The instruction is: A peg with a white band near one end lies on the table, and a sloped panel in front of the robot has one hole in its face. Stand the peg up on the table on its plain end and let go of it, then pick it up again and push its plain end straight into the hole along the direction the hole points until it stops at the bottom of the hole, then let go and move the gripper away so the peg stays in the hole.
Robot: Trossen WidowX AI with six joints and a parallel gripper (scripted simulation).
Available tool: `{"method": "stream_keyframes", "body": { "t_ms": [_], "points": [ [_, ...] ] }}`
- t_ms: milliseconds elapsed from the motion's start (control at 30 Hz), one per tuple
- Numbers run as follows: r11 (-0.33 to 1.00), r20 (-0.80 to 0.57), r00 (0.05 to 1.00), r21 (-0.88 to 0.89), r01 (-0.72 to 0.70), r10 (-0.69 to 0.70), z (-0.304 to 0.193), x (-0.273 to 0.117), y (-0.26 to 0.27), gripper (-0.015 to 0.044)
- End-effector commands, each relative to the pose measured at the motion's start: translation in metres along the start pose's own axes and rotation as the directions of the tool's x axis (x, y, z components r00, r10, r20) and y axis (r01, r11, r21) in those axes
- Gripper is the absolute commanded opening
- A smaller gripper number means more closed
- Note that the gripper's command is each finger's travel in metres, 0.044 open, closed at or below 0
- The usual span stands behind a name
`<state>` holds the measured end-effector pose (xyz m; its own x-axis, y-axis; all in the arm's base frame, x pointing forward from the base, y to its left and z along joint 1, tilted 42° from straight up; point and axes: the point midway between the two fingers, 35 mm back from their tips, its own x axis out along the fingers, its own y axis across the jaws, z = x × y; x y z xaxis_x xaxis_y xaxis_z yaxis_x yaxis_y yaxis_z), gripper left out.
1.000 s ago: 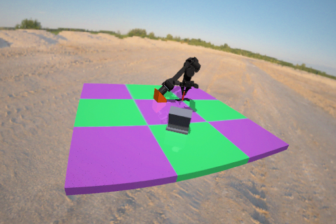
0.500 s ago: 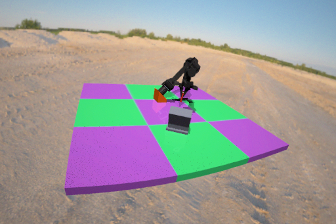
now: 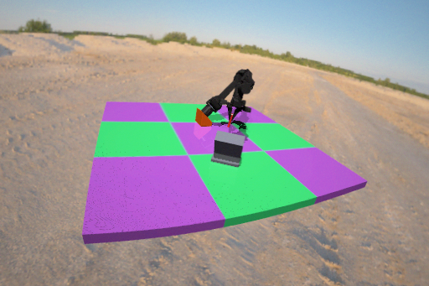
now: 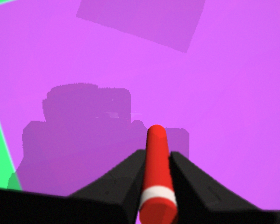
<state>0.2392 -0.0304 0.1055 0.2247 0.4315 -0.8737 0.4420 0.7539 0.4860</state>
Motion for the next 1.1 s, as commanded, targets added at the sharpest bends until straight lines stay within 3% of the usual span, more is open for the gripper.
{"method": "stream_keyframes", "body": {
  "t_ms": [0, 1067],
  "points": [
    [1.0, 0.014, 1.0, 0.014, 0.015, -0.016, 0.002, 0.004, -0.003, 0.0],
    [0.992, 0.258, 0.961, 0.111, 0.067, -0.094, 0.046, 0.012, -0.011, 0.0]
  ]
}}
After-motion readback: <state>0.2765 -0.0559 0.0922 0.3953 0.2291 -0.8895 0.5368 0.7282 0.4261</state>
